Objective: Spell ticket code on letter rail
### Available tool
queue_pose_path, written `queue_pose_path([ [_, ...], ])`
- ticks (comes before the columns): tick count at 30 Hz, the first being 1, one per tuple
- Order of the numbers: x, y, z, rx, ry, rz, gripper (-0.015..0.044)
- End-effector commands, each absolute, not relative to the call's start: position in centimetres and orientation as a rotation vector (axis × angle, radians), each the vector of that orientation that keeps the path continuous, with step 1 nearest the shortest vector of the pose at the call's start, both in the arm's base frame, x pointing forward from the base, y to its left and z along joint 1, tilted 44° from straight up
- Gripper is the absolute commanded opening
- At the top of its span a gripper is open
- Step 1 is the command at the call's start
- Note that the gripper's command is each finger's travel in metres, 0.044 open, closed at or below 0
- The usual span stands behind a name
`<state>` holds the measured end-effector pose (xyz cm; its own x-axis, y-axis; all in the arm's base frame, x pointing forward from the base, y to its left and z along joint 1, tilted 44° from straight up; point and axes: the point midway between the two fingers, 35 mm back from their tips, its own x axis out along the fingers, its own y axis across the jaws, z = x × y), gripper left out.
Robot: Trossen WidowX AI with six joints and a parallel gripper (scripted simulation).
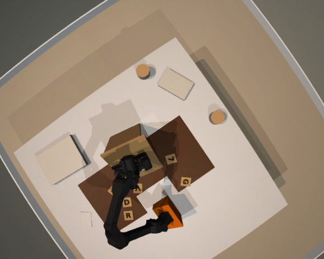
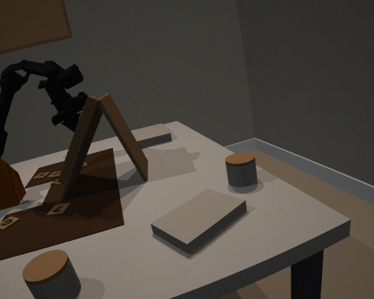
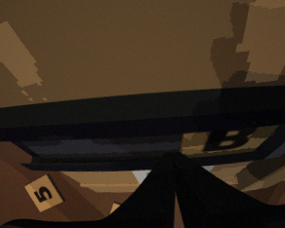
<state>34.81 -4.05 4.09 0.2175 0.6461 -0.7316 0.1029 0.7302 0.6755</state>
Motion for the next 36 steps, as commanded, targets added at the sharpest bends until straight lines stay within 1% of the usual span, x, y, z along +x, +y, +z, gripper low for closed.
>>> queue_pose_path([
  [1,35.05,-3.97,3.88,0.701,1.321,0.419,0.0000],
  [36,35.50,-4.03,3.31,0.701,1.320,0.419,0.0000],
])
